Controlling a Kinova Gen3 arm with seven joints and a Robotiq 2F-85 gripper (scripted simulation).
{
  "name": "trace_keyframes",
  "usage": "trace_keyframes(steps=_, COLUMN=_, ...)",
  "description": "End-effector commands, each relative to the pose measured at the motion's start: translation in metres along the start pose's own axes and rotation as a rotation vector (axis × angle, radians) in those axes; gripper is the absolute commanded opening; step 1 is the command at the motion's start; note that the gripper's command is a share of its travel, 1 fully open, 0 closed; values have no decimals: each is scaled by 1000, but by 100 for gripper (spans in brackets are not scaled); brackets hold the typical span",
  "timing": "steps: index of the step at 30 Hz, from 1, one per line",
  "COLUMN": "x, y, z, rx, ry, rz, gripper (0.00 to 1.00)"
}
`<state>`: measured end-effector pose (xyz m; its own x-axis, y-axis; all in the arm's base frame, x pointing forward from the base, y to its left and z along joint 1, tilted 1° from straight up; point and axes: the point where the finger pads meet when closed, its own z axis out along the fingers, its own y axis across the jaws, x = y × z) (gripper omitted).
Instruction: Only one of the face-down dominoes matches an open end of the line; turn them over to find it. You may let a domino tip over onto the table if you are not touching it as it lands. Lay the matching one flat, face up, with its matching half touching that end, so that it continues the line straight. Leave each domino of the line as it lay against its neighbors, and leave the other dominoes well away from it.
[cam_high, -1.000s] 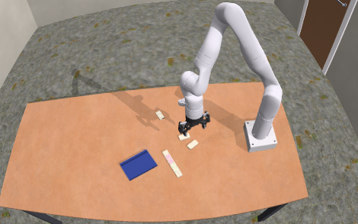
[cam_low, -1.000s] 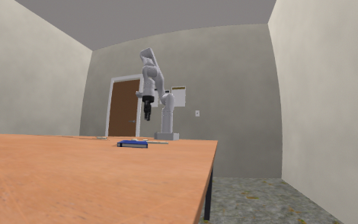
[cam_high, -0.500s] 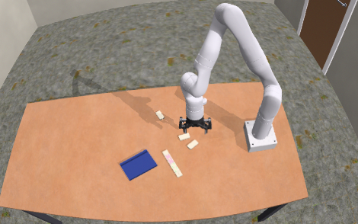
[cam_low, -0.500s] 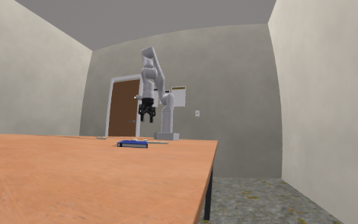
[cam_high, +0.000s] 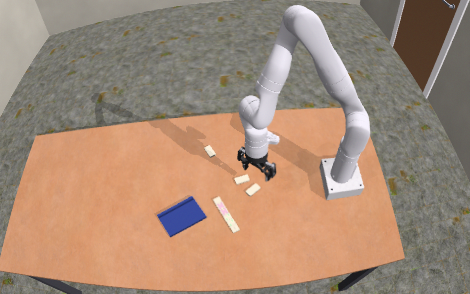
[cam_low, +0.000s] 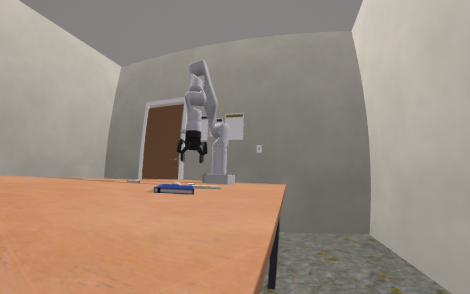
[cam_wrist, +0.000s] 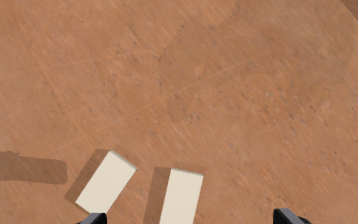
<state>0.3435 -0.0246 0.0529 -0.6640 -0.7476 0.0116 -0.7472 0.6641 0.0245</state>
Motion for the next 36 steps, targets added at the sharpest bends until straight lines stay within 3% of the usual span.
trace_keyframes(steps=1, x=1, y=-2, z=1, rx=18, ry=2, rz=116, gripper=100)
trace_keyframes(steps=18, x=2, y=-4, z=3, rx=25, ry=-2, rz=245, gripper=100)
trace_keyframes(steps=19, x=2, y=-4, z=3, rx=25, ry=-2, rz=245, gripper=49)
trace_keyframes(steps=36, x=2, y=-4, z=3, rx=25, ry=-2, rz=245, gripper=49)
